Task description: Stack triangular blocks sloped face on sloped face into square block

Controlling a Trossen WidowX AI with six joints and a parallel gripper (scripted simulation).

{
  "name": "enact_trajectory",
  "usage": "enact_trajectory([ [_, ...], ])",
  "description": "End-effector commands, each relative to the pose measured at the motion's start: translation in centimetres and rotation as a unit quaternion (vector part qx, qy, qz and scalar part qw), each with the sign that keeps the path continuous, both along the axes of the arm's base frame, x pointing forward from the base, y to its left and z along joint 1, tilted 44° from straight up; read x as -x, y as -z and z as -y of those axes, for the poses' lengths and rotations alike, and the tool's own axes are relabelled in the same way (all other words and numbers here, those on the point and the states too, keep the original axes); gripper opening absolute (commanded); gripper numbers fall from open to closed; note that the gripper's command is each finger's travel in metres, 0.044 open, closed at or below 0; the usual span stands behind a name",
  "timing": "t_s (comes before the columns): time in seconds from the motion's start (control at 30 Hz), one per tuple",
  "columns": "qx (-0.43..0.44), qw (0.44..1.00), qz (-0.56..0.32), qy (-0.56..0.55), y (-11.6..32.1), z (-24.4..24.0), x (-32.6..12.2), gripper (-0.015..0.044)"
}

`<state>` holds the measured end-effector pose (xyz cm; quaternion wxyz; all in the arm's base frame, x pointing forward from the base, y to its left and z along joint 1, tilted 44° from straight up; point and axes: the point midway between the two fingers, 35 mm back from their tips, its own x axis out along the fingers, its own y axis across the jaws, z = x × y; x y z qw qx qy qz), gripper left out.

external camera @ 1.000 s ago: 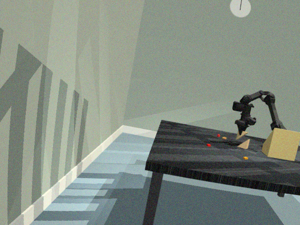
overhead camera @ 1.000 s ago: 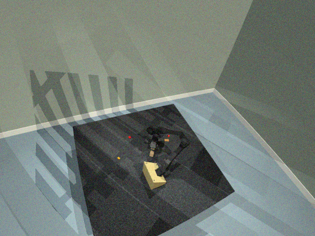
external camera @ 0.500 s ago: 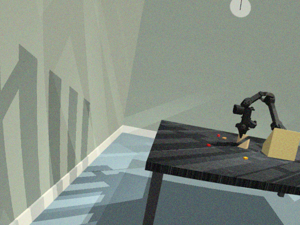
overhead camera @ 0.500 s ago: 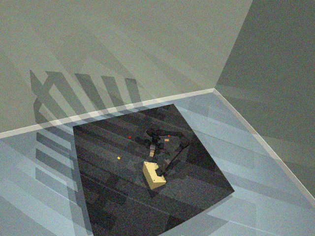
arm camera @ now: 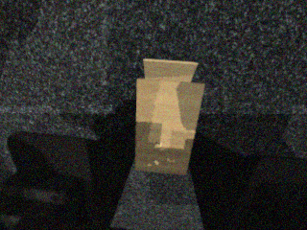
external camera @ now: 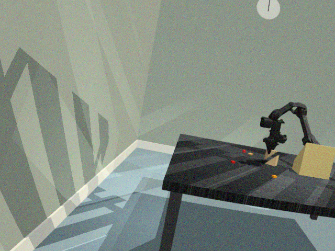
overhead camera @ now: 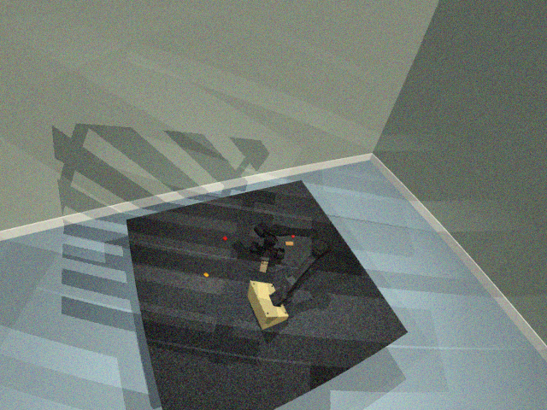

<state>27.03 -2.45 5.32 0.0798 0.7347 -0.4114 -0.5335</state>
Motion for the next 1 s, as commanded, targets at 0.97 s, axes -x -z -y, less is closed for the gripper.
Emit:
enact_trajectory([
  [0.97,0.004,1.000,-0.001,-0.003,1.2,0.8,0.3,0.0000],
])
